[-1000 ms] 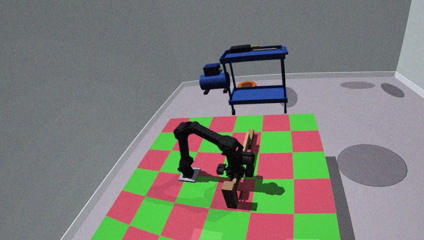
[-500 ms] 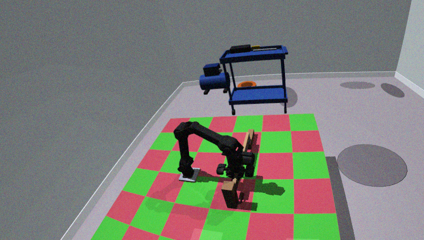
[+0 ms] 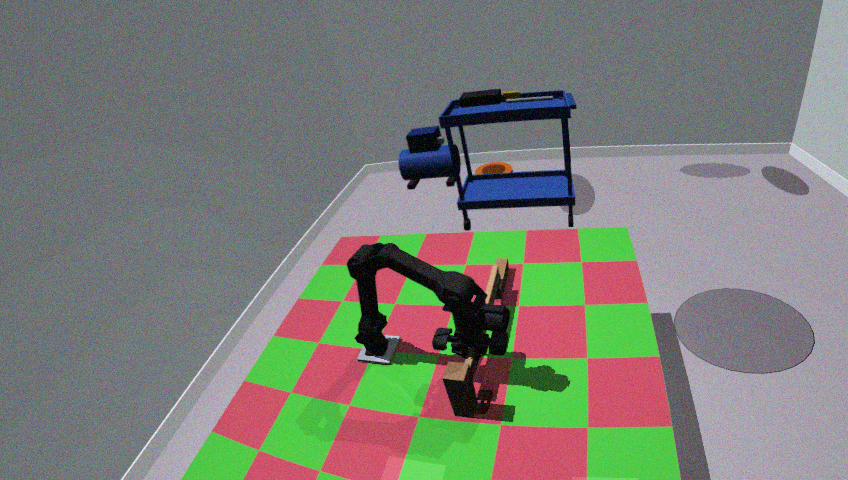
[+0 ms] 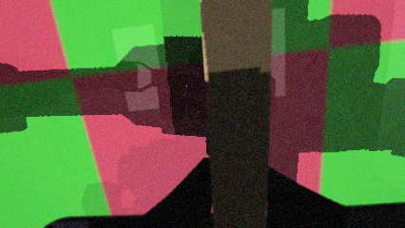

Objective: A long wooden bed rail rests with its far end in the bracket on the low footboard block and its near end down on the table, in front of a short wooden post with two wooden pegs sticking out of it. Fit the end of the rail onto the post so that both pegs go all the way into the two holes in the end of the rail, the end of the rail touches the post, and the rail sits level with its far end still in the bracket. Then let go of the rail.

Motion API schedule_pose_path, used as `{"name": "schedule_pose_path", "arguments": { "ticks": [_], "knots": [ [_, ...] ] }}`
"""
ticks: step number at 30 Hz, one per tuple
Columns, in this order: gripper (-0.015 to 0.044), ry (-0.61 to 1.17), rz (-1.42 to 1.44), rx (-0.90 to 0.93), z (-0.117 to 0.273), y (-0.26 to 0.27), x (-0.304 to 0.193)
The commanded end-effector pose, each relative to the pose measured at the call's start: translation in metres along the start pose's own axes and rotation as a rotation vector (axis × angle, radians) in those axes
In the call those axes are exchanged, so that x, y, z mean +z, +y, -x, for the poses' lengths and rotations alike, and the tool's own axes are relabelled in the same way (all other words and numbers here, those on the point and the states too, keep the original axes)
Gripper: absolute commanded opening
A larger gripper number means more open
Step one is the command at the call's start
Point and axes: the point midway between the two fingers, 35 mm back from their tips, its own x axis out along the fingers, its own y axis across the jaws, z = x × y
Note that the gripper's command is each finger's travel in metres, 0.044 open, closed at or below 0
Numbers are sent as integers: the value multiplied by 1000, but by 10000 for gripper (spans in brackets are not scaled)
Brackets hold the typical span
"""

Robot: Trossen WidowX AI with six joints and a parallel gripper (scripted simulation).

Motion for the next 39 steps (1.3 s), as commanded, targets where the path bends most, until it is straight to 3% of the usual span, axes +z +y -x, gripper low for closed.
{"name": "schedule_pose_path", "arguments": {
  "ticks": [1, 24, 39],
  "knots": [
    [0, 9, -1, -9, 3, -2, -3],
    [0, 9, -1, -9, 1, -2, -10],
    [394, 3, -1, 0, -1, 0, -7]
  ]
}}
